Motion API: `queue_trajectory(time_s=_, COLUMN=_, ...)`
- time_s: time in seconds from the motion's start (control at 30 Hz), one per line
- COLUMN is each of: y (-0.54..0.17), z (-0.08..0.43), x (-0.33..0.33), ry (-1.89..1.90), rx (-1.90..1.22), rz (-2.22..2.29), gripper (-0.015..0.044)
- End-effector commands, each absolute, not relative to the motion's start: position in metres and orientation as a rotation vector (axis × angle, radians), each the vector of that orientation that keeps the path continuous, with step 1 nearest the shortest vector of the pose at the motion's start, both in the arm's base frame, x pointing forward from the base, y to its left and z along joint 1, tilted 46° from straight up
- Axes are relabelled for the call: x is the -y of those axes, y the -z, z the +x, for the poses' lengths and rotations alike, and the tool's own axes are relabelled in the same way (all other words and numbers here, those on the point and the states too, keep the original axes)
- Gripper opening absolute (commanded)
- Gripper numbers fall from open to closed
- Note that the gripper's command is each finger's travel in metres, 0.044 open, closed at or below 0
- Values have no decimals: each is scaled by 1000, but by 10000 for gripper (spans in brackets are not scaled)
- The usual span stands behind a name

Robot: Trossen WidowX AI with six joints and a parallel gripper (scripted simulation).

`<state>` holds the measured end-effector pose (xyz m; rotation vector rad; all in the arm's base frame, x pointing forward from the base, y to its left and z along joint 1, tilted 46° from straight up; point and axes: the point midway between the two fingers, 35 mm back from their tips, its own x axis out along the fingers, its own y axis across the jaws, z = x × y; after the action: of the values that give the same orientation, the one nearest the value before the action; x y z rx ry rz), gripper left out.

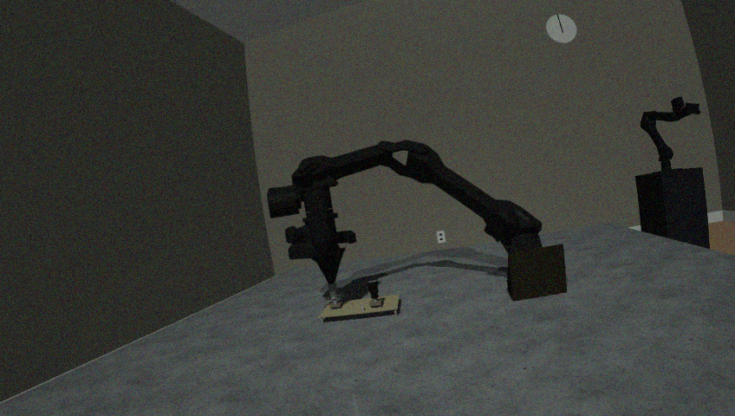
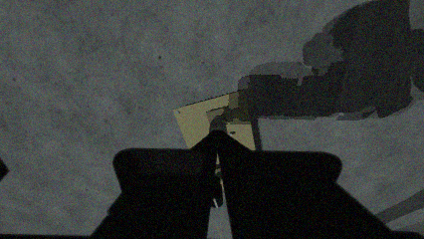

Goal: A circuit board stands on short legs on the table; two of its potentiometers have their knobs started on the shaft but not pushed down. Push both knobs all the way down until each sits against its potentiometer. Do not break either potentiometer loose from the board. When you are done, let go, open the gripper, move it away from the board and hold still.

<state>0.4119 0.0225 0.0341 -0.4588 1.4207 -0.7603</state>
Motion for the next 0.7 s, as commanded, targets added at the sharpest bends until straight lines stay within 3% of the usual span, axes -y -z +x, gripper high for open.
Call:
queue_trajectory(time_s=0.0, y=-31, z=413, x=-17, ry=766, rx=-1422, rz=-454, gripper=0)
queue_trajectory(time_s=0.67, y=-28, z=413, x=-14, ry=766, rx=-1422, rz=-455, gripper=0)
